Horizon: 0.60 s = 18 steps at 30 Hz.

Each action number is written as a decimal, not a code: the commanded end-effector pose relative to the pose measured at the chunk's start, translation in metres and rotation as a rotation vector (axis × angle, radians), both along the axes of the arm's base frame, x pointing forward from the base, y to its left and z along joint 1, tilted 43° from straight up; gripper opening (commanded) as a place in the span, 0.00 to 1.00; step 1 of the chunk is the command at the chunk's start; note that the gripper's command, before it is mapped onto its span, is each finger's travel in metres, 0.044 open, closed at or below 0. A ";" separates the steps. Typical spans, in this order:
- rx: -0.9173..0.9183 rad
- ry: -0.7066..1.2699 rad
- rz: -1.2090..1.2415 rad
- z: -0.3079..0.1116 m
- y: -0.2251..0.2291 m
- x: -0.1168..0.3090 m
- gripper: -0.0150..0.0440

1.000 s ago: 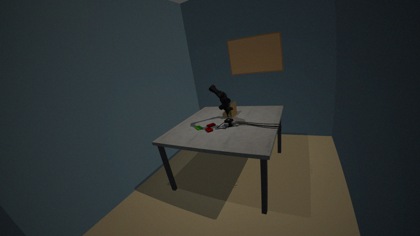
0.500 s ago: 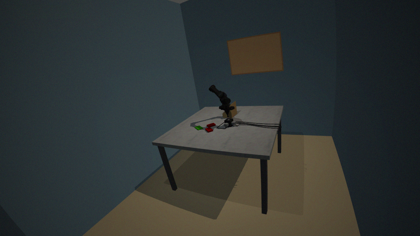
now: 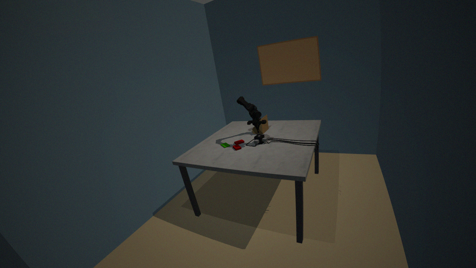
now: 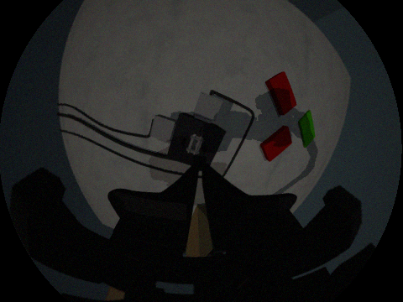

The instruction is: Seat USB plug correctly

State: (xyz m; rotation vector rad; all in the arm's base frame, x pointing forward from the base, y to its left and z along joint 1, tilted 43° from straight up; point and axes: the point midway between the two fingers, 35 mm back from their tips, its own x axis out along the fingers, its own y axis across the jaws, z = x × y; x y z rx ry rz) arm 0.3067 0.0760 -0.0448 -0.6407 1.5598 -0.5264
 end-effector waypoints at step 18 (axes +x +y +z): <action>0.020 0.361 0.393 0.000 0.000 0.000 0.25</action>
